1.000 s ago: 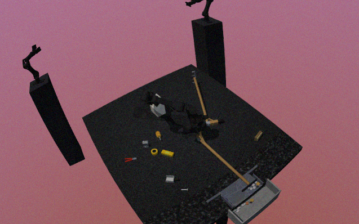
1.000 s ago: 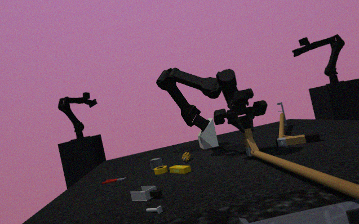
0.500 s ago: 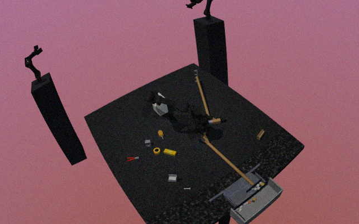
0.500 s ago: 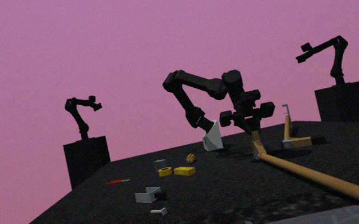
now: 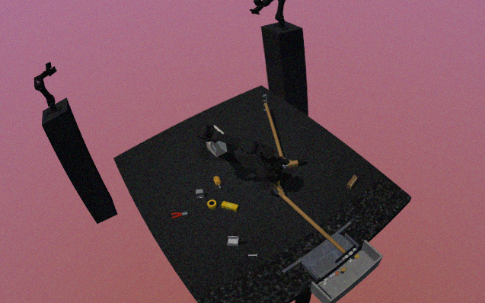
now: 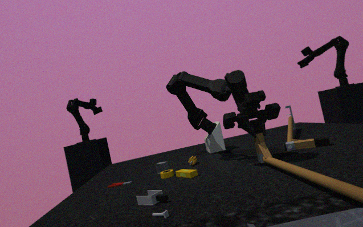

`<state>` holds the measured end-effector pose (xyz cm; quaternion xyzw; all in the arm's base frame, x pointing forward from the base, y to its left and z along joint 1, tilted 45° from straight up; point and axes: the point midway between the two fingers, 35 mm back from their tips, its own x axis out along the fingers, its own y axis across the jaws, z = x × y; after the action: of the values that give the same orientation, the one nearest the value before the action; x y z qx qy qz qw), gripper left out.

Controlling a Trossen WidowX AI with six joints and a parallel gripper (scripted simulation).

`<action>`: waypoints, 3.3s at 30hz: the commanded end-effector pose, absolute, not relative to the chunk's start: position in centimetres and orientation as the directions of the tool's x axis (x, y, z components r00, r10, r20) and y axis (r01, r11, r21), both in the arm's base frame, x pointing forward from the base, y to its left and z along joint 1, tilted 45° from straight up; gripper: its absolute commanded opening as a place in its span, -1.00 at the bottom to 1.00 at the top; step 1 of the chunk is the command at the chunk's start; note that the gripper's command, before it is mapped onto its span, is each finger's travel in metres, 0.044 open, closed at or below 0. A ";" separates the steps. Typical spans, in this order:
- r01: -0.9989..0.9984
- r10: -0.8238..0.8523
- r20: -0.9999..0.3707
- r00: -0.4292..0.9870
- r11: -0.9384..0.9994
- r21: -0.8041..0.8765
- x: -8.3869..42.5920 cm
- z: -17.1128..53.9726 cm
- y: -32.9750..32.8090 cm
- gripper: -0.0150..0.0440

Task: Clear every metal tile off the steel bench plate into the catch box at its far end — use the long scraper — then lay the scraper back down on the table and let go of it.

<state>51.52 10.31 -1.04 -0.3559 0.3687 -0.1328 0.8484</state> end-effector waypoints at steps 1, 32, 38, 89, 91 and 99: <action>-0.040 -0.481 -0.530 0.699 0.713 -0.700 52.3 -0.9 10.6 -0.49; -0.038 -0.486 -0.530 0.695 0.711 -0.702 53.1 -0.8 10.2 -0.49; -0.039 -0.484 -0.529 0.697 0.711 -0.702 53.0 -0.8 10.3 -0.49; -0.044 -0.480 -0.536 0.695 0.715 -0.697 46.5 -1.5 11.1 -0.49; -0.044 -0.480 -0.536 0.695 0.716 -0.697 46.3 -1.5 11.1 -0.49; -0.045 -0.479 -0.537 0.694 0.716 -0.697 45.2 -1.6 11.1 -0.49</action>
<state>45.73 10.78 -1.84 -0.3550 0.3722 -0.1315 0.8474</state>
